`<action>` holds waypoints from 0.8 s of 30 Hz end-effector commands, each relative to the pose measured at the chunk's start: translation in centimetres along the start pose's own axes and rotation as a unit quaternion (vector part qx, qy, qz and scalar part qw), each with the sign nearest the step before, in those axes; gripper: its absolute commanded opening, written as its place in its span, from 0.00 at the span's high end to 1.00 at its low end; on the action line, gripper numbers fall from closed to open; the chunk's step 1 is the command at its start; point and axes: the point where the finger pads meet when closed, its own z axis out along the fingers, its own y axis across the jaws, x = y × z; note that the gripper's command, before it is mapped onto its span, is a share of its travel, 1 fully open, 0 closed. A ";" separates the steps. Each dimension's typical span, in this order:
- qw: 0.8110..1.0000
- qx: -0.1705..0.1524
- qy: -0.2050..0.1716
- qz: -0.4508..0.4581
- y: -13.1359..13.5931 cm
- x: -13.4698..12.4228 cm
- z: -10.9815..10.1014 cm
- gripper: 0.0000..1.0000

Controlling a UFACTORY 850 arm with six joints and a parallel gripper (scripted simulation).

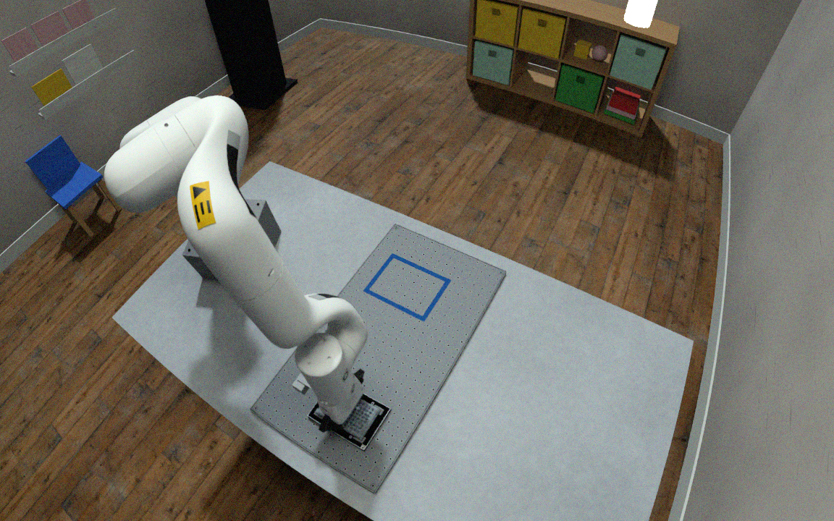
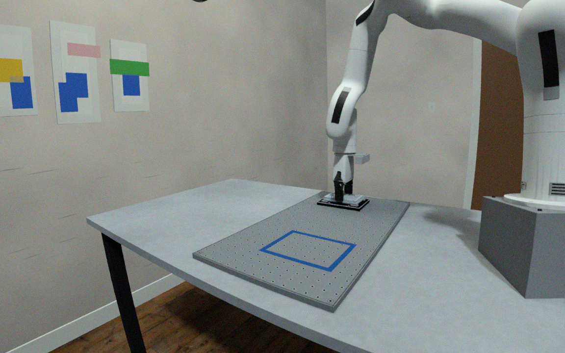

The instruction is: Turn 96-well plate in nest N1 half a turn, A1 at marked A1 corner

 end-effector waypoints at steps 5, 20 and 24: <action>1.000 0.000 -0.001 0.000 0.0 -0.1 0.1 1.00; 1.000 0.000 -0.001 0.000 0.0 -0.1 0.2 0.00; 1.000 0.000 -0.001 0.000 0.0 -0.1 0.2 0.00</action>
